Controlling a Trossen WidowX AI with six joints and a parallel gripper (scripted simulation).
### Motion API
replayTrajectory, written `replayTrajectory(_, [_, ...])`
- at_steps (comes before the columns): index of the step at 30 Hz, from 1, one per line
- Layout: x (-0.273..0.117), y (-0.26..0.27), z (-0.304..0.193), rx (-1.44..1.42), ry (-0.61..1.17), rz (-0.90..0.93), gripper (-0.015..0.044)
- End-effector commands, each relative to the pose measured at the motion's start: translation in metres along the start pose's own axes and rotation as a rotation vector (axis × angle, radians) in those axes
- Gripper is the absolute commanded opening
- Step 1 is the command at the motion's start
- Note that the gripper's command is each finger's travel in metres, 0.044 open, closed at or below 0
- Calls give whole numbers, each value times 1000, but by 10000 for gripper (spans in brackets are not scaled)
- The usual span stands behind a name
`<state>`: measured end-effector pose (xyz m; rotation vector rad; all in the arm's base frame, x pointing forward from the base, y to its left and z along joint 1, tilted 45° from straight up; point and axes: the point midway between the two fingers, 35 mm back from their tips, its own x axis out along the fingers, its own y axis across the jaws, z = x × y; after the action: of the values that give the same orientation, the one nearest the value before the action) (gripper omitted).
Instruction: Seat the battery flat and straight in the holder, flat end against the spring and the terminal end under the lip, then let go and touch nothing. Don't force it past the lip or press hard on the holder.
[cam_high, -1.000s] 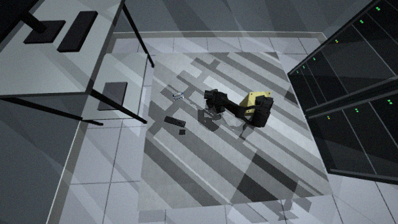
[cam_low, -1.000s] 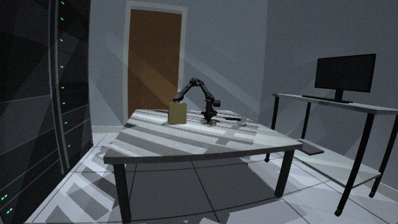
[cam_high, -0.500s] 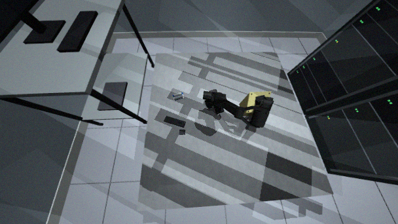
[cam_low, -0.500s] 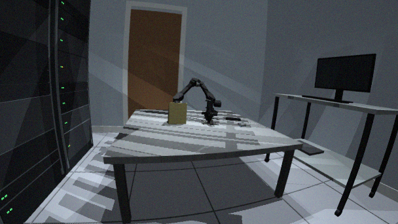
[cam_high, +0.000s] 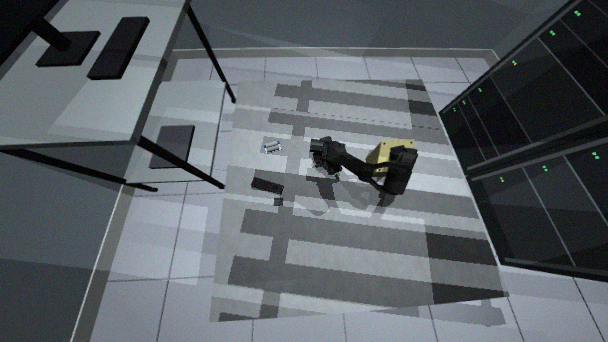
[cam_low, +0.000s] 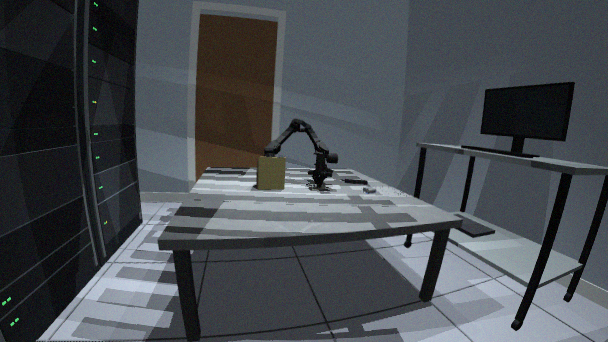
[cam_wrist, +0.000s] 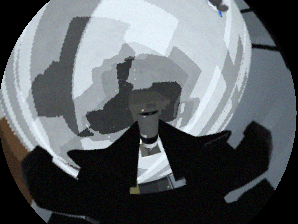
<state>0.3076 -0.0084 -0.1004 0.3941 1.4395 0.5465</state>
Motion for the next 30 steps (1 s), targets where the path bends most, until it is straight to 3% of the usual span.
replayTrajectory(1, [-1,0,1,3,-4,0,86])
replayTrajectory(8, [0,0,0,4,-6,0,86])
replayTrajectory(12, [0,0,0,4,-6,0,189])
replayTrajectory(25, [-15,-2,-1,0,-4,-2,189])
replayTrajectory(30, [-49,-9,-2,3,-6,-5,320])
